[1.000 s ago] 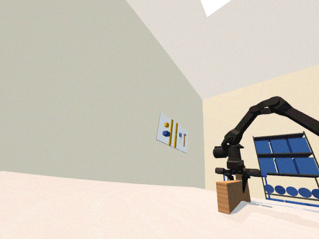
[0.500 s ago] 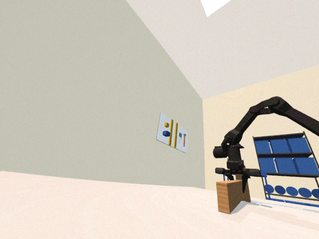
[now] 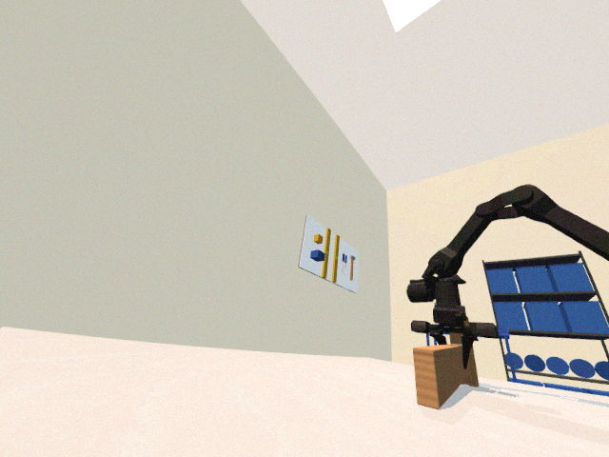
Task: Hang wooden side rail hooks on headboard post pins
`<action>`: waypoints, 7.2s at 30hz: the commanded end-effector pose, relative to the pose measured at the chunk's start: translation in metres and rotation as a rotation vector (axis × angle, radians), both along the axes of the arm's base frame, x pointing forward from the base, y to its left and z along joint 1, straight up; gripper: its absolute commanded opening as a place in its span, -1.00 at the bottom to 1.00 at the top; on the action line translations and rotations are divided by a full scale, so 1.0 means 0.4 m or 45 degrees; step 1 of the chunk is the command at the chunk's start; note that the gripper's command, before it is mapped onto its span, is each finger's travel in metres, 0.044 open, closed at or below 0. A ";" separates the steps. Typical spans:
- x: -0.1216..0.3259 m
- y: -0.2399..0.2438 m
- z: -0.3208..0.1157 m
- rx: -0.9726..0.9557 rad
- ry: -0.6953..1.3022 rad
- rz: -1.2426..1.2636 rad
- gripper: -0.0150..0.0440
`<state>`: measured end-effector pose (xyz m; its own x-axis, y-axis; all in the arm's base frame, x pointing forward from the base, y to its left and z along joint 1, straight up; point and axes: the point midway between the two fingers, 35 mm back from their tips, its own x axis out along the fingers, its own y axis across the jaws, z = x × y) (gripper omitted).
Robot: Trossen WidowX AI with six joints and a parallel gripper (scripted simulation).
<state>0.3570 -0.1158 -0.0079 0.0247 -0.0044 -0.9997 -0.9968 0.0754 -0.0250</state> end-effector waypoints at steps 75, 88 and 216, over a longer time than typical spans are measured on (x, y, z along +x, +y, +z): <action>0.000 -0.023 0.003 -0.005 -0.004 -0.001 -0.49; 0.002 -0.027 0.006 -0.005 -0.004 -0.001 -0.49; 0.005 0.044 0.068 0.002 0.004 0.009 1.00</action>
<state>0.3588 -0.0971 0.0195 0.0218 -0.0031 -0.9998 -0.9975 0.0672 -0.0220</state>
